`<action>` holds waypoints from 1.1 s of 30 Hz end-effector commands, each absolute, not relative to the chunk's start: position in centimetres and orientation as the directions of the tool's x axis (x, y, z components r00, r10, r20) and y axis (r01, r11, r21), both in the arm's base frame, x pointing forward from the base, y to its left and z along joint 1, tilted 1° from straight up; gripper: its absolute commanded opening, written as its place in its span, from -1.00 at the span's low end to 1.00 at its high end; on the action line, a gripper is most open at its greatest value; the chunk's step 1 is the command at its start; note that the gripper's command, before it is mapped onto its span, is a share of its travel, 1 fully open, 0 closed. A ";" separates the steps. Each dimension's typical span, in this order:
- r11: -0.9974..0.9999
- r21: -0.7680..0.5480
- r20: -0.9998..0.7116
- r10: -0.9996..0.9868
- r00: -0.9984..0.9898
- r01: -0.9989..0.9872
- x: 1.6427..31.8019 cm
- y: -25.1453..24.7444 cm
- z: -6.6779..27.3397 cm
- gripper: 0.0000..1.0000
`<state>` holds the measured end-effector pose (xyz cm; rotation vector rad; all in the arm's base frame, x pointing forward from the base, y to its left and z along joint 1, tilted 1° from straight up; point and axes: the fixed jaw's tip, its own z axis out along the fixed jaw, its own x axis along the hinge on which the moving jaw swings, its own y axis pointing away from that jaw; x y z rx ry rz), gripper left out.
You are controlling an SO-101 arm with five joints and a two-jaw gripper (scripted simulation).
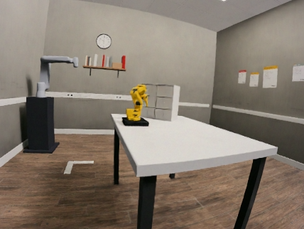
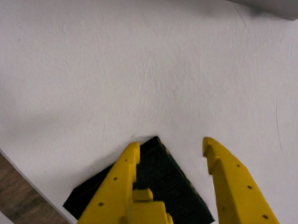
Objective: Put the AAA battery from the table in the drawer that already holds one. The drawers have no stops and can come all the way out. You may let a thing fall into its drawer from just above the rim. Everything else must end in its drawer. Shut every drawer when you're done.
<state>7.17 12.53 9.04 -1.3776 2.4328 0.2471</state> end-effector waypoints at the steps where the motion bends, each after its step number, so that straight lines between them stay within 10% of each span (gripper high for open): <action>1: 0.583 -0.011 -0.233 -0.792 -0.565 -0.812 8.0 11.4 8.5 -0.47; 8: 0.697 0.000 0.000 -0.717 -0.697 -0.717 9.0 9.4 7.8 -0.39; 33: 0.697 0.000 0.000 -0.717 -0.697 -0.717 9.0 9.4 7.8 -0.20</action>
